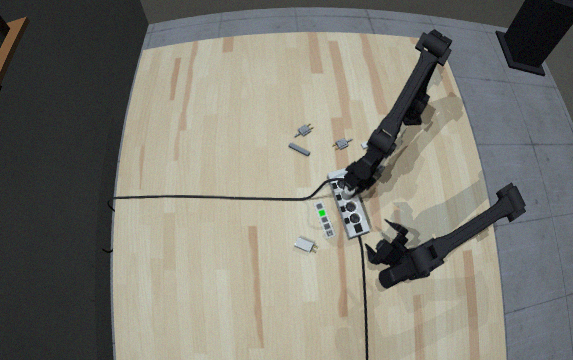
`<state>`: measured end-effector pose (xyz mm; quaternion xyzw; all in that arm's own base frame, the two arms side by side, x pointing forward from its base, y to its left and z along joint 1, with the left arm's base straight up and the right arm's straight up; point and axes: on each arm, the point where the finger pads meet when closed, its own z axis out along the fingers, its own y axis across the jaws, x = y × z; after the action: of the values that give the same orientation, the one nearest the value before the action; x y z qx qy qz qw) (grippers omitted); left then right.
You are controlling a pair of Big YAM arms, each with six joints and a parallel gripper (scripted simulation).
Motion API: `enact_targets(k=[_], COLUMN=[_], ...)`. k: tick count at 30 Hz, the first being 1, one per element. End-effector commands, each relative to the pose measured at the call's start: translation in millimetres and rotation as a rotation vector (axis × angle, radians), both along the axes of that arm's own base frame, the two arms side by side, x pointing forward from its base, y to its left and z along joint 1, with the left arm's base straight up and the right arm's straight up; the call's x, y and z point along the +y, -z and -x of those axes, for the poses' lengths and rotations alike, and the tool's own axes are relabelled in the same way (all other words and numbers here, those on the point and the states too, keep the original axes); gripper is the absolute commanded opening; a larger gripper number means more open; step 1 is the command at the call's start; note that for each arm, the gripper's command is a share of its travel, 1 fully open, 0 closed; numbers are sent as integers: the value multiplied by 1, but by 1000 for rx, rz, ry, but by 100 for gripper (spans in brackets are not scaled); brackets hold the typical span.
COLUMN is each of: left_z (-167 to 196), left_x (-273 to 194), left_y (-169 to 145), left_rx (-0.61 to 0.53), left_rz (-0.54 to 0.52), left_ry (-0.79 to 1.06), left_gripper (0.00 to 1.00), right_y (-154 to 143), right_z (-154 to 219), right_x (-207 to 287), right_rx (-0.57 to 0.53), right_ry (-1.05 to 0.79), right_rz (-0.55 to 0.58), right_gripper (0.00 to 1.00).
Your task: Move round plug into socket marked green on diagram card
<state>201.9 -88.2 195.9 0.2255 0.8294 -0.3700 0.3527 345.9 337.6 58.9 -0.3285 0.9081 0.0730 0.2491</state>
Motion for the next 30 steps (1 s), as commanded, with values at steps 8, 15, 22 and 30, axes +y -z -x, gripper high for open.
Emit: enact_targets(k=[8, 15, 22, 30], left_z=[-7, -7, -7, -7], left_x=[3, 3, 3, 3], left_y=[-14, -14, -14, -14], left_rx=[-37, -37, -37, -37], left_rz=[-6, -6, -6, -6], left_ry=[-2, -2, -2, -2], left_gripper=[100, 100, 100, 100], right_y=[72, 68, 70, 65], right_z=[28, 33, 22, 25], right_x=[-25, -21, -25, -25], right_rx=[197, 107, 167, 186], right_ry=[-18, -12, -10, -13], right_rz=[85, 119, 101, 71], right_gripper=[32, 32, 32, 32])
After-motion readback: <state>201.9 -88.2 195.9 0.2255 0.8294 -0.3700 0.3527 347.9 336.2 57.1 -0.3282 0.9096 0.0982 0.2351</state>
